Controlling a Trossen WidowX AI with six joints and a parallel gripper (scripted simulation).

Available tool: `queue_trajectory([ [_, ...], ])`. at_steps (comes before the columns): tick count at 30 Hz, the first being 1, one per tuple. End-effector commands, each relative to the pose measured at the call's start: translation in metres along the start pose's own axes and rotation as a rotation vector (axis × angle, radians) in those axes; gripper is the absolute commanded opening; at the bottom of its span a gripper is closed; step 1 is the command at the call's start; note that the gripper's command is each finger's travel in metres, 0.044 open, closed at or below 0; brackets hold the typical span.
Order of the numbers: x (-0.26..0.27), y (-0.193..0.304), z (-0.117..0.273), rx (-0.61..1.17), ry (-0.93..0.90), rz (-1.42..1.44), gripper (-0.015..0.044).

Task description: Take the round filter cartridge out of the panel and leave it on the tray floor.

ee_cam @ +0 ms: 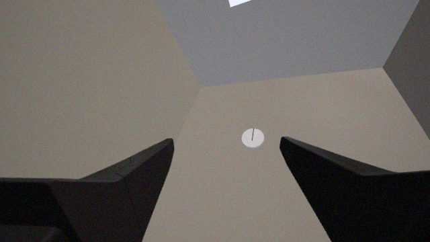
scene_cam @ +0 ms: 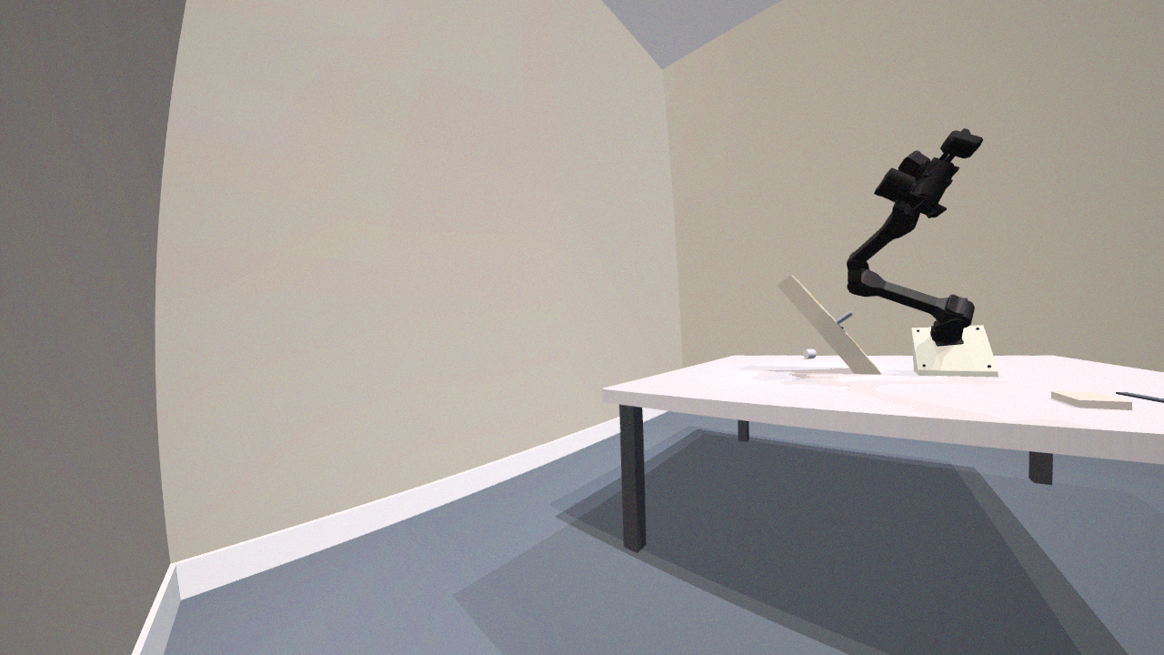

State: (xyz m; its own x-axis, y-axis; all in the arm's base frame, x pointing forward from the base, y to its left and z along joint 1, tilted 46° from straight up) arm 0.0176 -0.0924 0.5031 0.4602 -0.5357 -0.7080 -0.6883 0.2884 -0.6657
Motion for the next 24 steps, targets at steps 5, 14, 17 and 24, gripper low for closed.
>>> queue_trajectory([
  [5, -0.009, 0.006, -0.002, 0.018, 0.058, -0.017, 0.0269],
  [14, -0.043, 0.038, -0.009, 0.155, 0.272, -0.067, 0.0091],
  [17, -0.054, 0.05, -0.008, 0.212, 0.339, -0.079, 0.0091],
  [24, -0.088, 0.088, 0.007, 0.368, 0.551, -0.113, 0.0091],
])
Point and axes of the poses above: the point midway between the two fingers, 35 mm back from their tips, its own z axis back along the fingers, its own x axis across the jaws, y = z × x, the point moved 7 cm from there along z, back along the fingers, and after that the axes turned 12 degrees about -z, right-handed, at the moved point
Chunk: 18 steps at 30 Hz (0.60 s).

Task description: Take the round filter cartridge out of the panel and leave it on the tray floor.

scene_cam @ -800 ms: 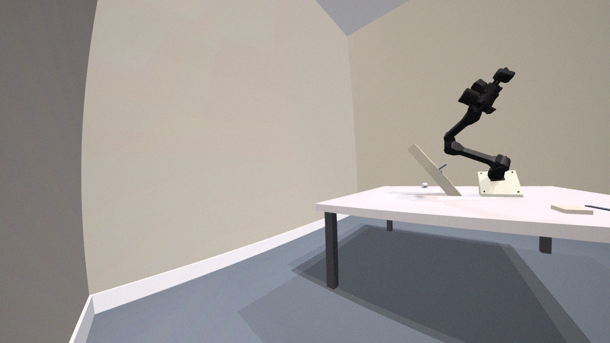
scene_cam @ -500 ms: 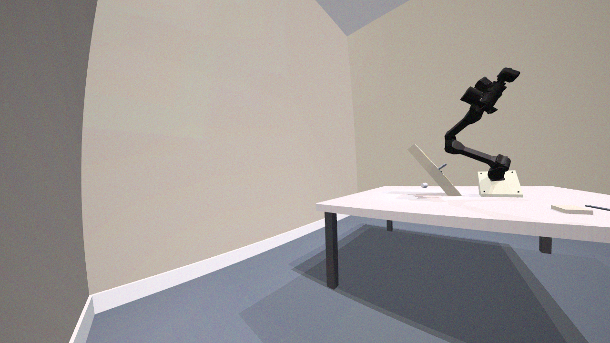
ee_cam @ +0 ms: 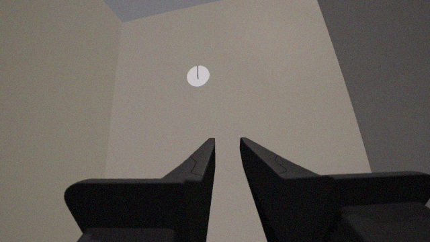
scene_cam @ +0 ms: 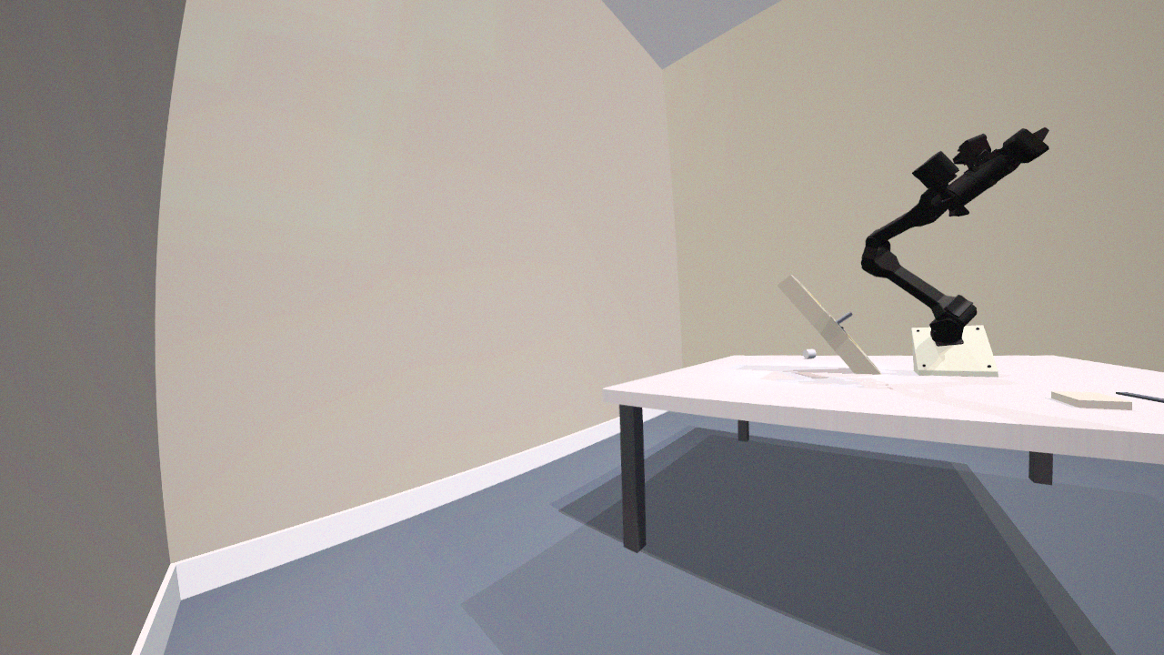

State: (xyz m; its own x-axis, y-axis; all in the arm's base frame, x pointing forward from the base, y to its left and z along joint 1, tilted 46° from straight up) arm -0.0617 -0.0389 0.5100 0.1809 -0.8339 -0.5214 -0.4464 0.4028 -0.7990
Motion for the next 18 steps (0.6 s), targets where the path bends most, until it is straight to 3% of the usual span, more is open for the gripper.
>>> queue_trajectory([
  [1, -0.026, 0.026, -0.005, 0.105, 0.136, -0.028, 0.0091],
  [9, -0.074, 0.069, 0.014, 0.316, 0.427, -0.057, 0.0091],
  [18, -0.121, 0.106, 0.085, 0.535, 0.841, -0.114, 0.0091],
])
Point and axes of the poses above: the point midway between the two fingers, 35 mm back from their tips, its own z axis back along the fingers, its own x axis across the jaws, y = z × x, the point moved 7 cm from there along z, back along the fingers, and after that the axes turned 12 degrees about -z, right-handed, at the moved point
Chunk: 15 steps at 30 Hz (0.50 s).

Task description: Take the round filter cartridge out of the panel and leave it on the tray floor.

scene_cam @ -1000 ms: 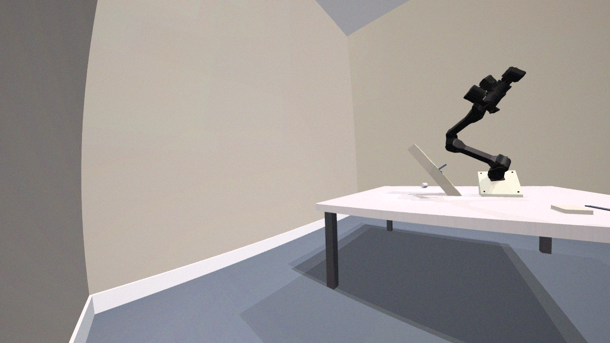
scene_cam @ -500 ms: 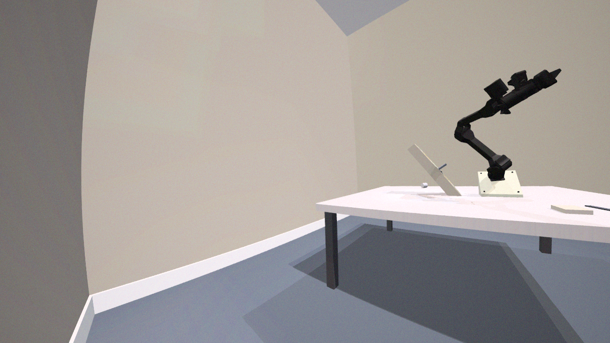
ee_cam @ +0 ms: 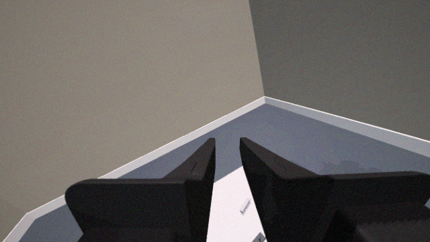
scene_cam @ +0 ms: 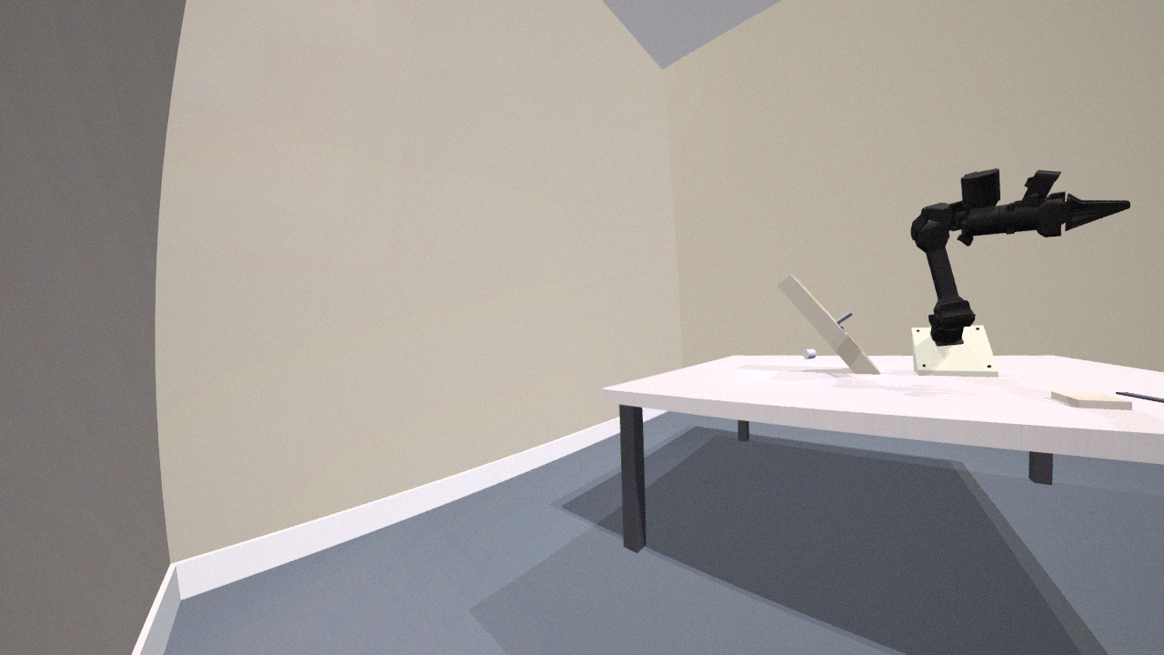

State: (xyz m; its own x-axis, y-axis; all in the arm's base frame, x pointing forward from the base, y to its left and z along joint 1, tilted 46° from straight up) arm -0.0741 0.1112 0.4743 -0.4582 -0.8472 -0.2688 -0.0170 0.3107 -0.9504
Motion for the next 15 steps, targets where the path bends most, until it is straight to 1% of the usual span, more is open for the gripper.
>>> queue_trajectory([
  [1, -0.034, 0.023, 0.009, 0.086, 0.169, -0.042, 0.0091],
  [8, -0.07, 0.045, 0.033, 0.17, 0.374, -0.096, 0.0091],
  [15, -0.099, 0.065, 0.069, 0.235, 0.575, -0.155, 0.0091],
])
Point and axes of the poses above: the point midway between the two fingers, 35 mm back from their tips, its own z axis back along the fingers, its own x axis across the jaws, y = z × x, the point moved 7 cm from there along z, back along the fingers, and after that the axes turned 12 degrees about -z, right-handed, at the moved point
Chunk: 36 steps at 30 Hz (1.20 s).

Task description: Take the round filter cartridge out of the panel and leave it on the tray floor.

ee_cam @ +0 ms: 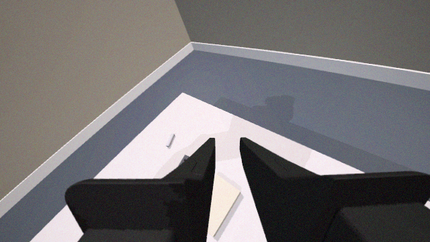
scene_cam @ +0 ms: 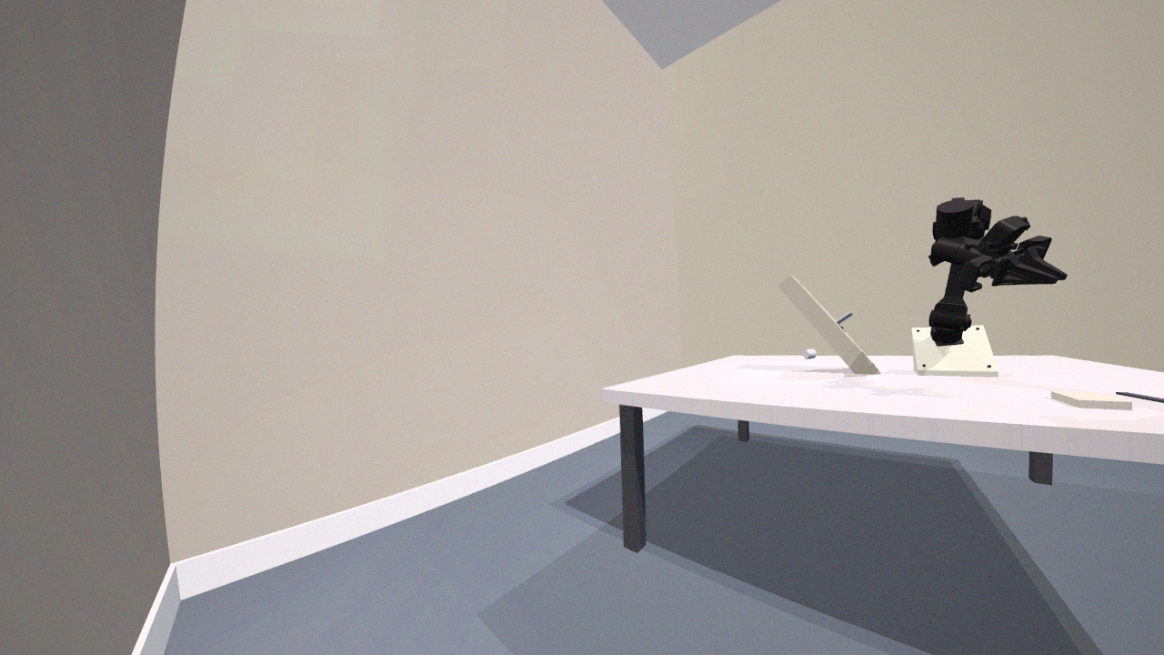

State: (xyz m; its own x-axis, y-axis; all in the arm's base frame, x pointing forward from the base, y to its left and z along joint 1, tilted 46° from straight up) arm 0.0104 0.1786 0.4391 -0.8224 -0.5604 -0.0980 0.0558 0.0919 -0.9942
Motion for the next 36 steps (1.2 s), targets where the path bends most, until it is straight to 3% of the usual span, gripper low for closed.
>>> queue_trajectory([
  [1, -0.026, 0.015, 0.009, 0.042, 0.117, -0.045, 0.0091],
  [9, -0.083, 0.046, 0.056, 0.113, 0.423, -0.162, 0.0091],
  [20, -0.128, 0.094, 0.178, 0.142, 0.919, -0.384, 0.0091],
  [28, -0.108, 0.126, 0.282, 0.082, 1.285, -0.564, 0.0091],
  [36, -0.04, 0.16, 0.371, -0.033, 1.627, -0.721, 0.0091],
])
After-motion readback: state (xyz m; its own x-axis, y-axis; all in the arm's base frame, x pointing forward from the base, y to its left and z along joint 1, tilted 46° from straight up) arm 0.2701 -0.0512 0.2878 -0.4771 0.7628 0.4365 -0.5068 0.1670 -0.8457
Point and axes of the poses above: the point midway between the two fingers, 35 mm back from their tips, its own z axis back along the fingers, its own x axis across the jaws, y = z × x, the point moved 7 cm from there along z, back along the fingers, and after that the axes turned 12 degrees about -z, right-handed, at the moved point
